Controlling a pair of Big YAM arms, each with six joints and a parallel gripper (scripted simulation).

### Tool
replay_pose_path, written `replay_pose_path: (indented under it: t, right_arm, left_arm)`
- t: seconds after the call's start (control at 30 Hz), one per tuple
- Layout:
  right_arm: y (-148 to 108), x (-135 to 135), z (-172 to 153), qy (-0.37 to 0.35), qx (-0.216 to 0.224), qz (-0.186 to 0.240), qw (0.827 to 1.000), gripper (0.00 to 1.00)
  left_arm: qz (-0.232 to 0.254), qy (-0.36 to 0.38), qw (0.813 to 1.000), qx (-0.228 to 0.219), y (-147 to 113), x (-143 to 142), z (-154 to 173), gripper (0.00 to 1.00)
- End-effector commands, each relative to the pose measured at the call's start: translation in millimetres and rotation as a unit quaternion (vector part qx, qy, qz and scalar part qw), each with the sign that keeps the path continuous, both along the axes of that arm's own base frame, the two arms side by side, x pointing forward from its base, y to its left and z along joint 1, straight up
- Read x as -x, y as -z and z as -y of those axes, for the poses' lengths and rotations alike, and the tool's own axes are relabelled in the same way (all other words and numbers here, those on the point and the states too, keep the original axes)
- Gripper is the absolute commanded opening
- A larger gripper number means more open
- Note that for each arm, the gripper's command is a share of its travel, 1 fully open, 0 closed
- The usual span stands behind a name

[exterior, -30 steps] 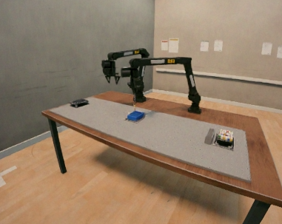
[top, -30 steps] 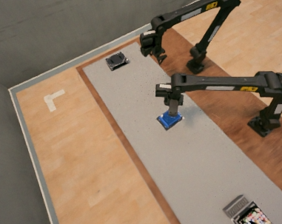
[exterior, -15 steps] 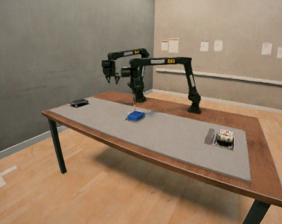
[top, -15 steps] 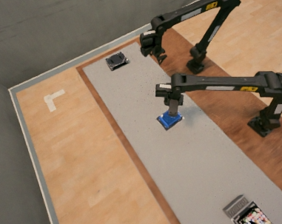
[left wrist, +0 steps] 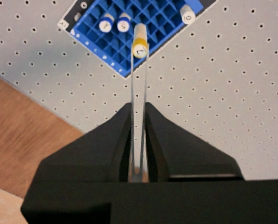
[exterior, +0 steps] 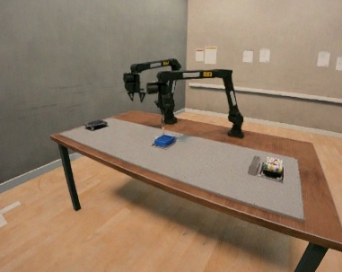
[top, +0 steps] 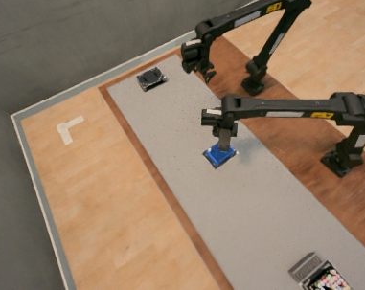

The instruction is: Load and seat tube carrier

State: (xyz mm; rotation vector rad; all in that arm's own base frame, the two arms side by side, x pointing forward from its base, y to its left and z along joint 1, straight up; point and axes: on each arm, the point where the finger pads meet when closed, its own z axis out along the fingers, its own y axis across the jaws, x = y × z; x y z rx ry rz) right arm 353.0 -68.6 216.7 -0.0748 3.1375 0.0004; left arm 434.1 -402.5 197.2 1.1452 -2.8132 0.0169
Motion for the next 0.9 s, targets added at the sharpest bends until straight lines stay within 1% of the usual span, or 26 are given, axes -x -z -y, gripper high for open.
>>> replay_pose_path:
  t: [0.0,0.17,0.33,0.43,0.47,0.87]
  right_arm:
    - [-12.2,-8.5,0.9,0.007,0.003,0.016,1.000,1.00]
    - [-12.2,-8.5,0.9,0.007,0.003,0.016,1.000,1.00]
    - [-12.2,-8.5,0.9,0.007,0.003,0.016,1.000,1.00]
    - [-12.2,-8.5,0.9,0.007,0.003,0.016,1.000,1.00]
    - [-12.2,-8.5,0.9,0.007,0.003,0.016,1.000,1.00]
    - [-12.2,-8.5,0.9,0.007,0.003,0.016,1.000,1.00]
  left_arm:
    - [0.002,-0.002,1.000,0.000,6.0,0.2,3.1,0.09]
    - [-0.001,-0.002,1.000,-0.002,10.7,1.2,2.2,0.09]
    - [0.003,-0.001,1.000,0.002,9.8,-1.1,4.3,0.09]
    - [-0.002,-0.001,1.000,-0.002,14.6,1.1,2.4,0.09]
    - [0.002,-0.001,1.000,0.001,11.6,-0.8,4.1,0.09]
    - [-0.001,-0.002,1.000,-0.001,15.2,0.5,3.1,0.09]
